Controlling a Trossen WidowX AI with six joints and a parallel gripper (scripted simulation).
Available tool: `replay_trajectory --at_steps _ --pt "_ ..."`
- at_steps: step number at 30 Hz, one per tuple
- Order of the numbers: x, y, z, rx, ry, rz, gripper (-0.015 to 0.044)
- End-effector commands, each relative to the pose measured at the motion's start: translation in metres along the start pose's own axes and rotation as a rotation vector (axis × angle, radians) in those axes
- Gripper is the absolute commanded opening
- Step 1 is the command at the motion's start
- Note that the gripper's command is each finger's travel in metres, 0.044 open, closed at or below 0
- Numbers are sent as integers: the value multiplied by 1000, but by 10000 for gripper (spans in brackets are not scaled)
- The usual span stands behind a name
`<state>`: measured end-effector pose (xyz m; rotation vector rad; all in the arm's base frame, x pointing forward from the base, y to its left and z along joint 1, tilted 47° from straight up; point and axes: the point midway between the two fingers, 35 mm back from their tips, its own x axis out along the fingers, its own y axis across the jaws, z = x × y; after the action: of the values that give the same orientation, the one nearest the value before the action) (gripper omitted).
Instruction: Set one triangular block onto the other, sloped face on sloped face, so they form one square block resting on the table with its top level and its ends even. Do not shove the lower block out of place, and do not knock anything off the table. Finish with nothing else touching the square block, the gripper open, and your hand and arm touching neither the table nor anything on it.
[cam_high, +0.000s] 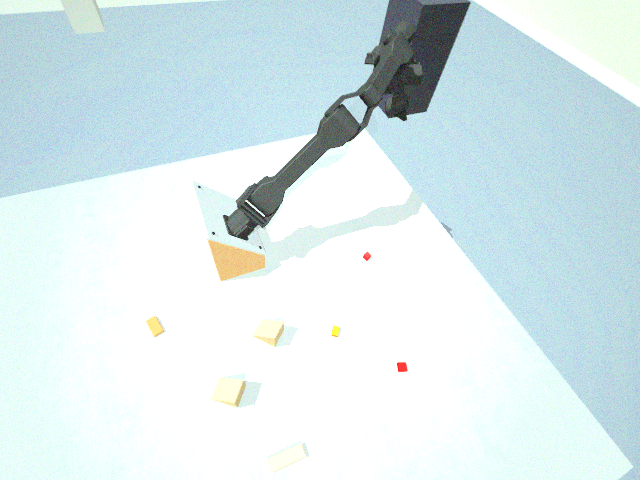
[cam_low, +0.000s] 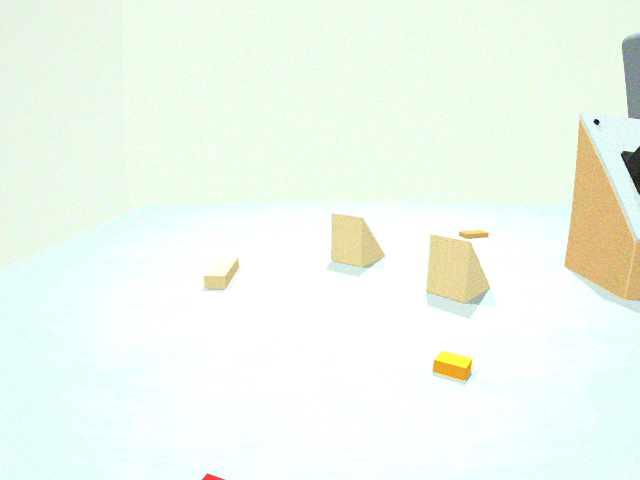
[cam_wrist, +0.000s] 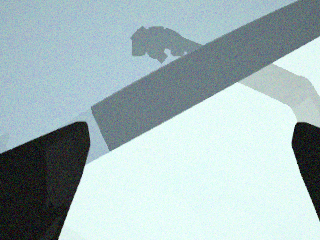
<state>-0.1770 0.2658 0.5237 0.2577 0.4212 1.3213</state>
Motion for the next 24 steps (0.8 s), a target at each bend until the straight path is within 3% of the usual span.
replay_trajectory --at_steps 1,5,12,24 --pt "1 0 0 -2 0 -2 426" --pt "21 -9 -2 -50 0 -55 440" --pt "90 -55 -6 -197 27 -244 440" --pt "188 -190 -1 -377 176 -580 440"
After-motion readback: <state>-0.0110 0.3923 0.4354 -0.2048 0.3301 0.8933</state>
